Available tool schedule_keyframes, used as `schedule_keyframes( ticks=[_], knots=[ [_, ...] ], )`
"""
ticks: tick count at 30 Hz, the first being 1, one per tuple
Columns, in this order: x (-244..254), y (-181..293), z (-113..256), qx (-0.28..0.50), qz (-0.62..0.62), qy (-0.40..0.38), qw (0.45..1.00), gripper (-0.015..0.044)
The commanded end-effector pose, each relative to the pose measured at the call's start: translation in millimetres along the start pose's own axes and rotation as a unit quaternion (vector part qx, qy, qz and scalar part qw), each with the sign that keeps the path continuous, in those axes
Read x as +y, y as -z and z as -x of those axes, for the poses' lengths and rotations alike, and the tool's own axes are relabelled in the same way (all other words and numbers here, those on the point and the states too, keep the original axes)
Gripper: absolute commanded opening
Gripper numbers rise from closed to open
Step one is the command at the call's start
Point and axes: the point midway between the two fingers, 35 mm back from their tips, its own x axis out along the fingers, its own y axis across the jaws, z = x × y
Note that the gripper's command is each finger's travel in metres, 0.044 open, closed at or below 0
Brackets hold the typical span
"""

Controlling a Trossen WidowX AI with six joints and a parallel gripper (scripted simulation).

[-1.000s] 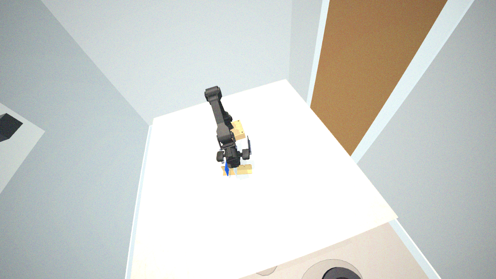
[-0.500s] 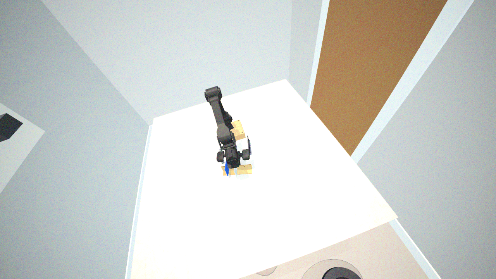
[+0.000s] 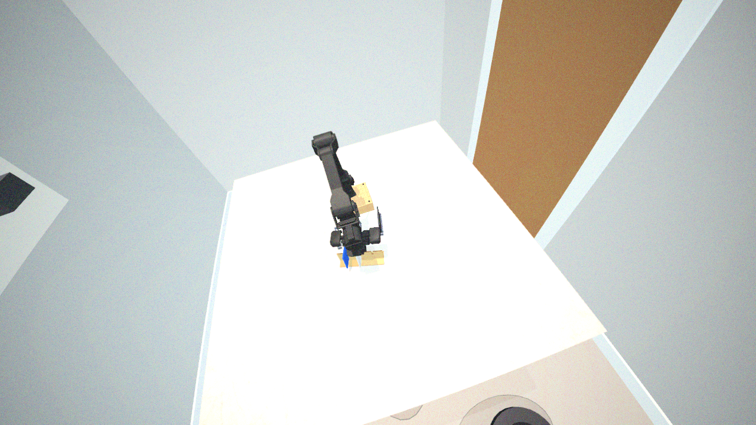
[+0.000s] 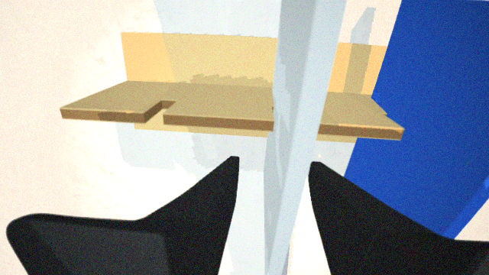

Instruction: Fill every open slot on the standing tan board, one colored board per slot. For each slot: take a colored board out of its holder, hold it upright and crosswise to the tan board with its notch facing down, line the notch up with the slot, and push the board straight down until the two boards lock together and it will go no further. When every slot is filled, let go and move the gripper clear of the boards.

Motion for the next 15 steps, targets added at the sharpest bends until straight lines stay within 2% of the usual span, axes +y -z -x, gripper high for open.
schedule_keyframes(
  ticks=[1,6,11,12,15],
  knots=[
    [0.4,-1.2,9.6,0.000,0.000,0.000,1.000,0.0165],
    [0.3,-0.5,73.6,0.000,0.001,0.001,1.000,0.0165],
    [1.4,-4.4,76.2,0.000,0.001,0.001,1.000,0.0165],
    [1.7,-5.3,78.6,-0.004,0.001,0.000,1.000,0.0185],
    [3.1,-11.1,95.7,-0.033,0.000,-0.008,0.999,0.0185]
  ],
)
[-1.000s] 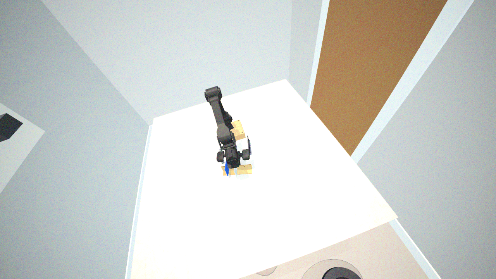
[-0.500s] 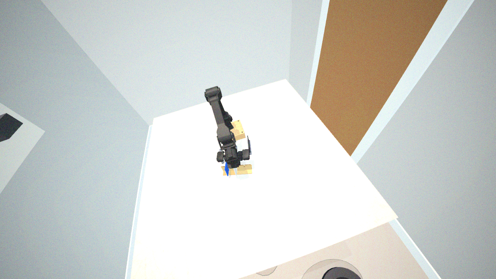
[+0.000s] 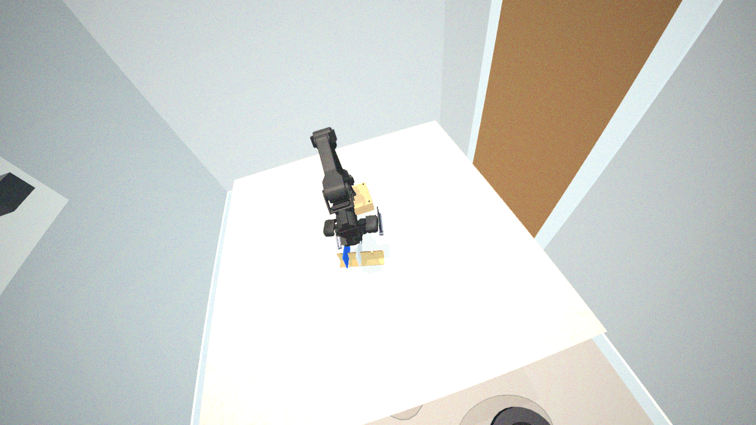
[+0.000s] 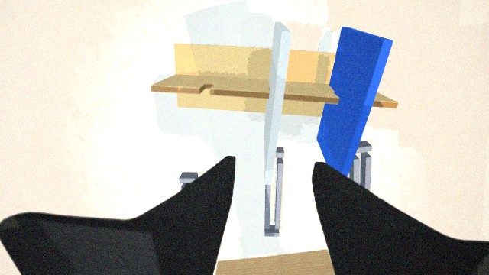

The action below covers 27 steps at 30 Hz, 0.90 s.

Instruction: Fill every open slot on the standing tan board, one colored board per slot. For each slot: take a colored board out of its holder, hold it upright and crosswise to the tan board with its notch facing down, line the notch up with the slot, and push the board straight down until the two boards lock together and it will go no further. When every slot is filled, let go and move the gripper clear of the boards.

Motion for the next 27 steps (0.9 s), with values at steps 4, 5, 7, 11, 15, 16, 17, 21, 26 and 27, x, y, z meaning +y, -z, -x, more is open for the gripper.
schedule_keyframes(
  ticks=[4,5,7,11,15,16,17,21,26,27],
  knots=[
    [27.9,29.8,23.1,-0.012,0.006,-0.008,1.000,0.0185],
    [37.2,44.6,26.5,-0.008,0.009,-0.008,1.000,0.0185],
    [46.7,62.4,30.1,-0.004,0.014,-0.009,1.000,0.0185],
    [65.7,116.7,38.2,0.009,0.026,-0.007,1.000,0.0185],
    [71.0,169.6,42.4,0.021,0.038,-0.001,0.999,0.0185],
    [70.9,172.1,42.5,0.021,0.039,-0.001,0.999,0.0185],
    [70.9,172.1,42.5,0.021,0.039,-0.001,0.999,0.0185],
    [71.1,172.0,40.7,0.021,0.039,-0.001,0.999,0.0185],
    [72.2,173.1,-8.8,0.021,0.039,-0.001,0.999,0.0185],
    [71.6,174.1,-17.6,0.021,0.039,-0.001,0.999,0.0185]
  ],
)
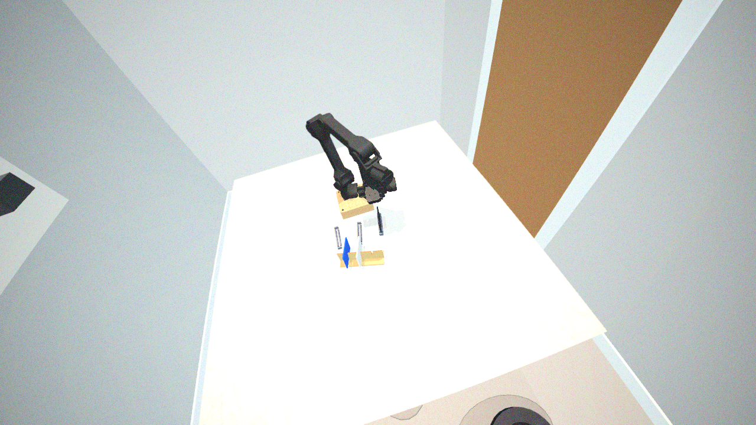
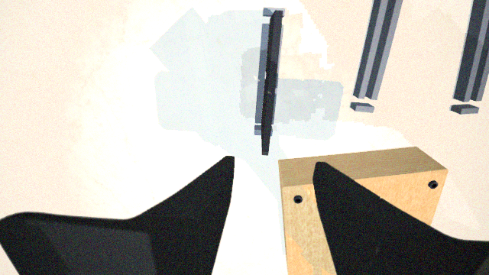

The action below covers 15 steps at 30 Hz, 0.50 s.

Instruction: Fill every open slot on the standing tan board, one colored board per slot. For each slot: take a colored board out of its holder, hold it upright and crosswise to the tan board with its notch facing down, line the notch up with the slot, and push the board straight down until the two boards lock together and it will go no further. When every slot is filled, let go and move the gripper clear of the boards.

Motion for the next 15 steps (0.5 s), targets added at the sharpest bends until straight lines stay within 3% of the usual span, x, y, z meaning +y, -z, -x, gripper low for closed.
schedule_keyframes(
  ticks=[1,15],
  knots=[
    [-2.6,5.3,-31.0,0.008,-0.002,0.003,1.000,0.0185],
    [0.6,8.0,-51.2,0.008,-0.002,0.003,1.000,0.0185]
  ],
)
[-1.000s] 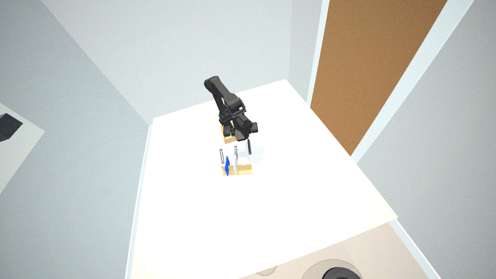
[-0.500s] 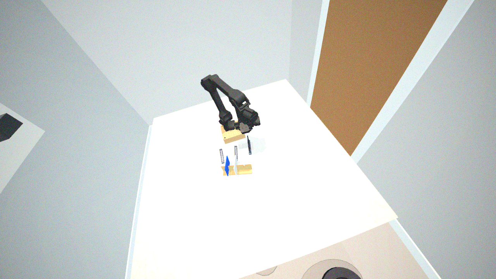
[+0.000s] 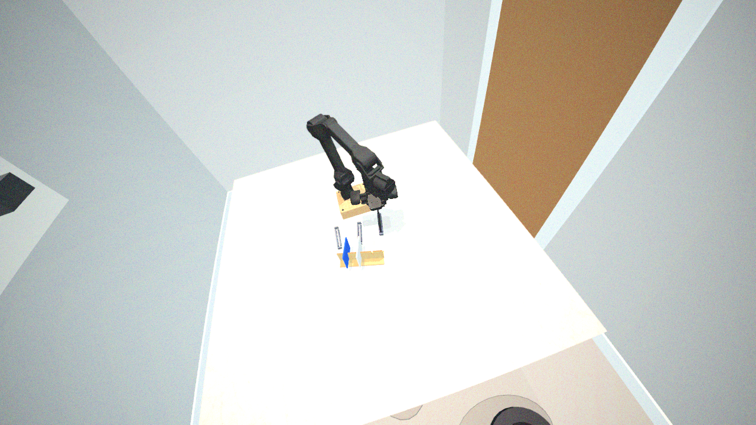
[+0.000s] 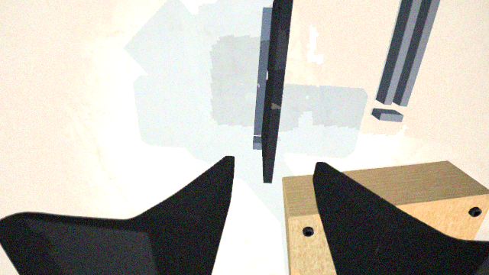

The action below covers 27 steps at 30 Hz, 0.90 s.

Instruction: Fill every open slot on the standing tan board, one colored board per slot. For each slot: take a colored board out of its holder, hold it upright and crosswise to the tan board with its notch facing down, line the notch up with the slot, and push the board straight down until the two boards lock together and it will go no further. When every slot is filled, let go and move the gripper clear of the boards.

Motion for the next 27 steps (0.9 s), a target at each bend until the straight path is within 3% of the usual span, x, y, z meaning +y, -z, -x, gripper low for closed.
schedule_keyframes(
  ticks=[1,27],
  knots=[
    [0.5,1.0,-6.3,0.004,-0.002,0.000,1.000,0.0185],
    [0.3,1.2,-43.4,0.005,-0.002,0.000,1.000,0.0185]
  ],
)
